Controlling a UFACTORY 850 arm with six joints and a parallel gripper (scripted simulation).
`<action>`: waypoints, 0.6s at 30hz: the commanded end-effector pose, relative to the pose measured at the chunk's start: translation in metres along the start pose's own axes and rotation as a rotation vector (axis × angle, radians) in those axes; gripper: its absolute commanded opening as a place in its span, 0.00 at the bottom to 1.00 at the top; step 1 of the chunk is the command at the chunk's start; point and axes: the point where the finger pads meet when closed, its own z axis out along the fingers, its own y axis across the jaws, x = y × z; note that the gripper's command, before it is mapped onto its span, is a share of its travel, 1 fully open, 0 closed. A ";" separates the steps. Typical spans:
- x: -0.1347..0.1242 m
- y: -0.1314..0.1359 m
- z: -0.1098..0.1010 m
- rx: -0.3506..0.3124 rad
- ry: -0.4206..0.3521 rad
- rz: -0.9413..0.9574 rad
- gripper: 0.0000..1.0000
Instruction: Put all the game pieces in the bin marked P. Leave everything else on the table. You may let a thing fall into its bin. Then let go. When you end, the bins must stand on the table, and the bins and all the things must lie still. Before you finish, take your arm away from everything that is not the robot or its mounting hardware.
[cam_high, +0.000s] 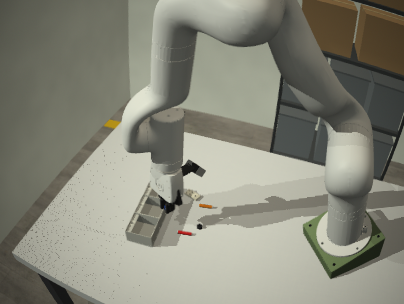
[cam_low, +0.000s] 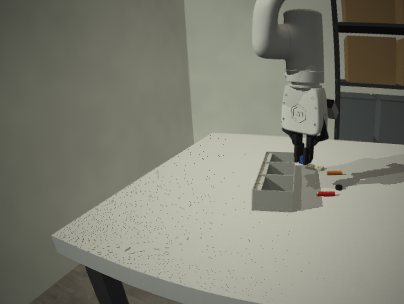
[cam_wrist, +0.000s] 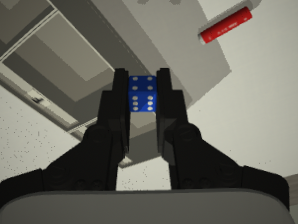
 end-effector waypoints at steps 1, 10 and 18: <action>-0.012 -0.002 0.000 -0.013 0.016 -0.043 0.00; -0.065 -0.007 0.001 -0.009 0.006 -0.354 0.00; -0.085 -0.009 0.001 -0.005 -0.002 -0.532 0.00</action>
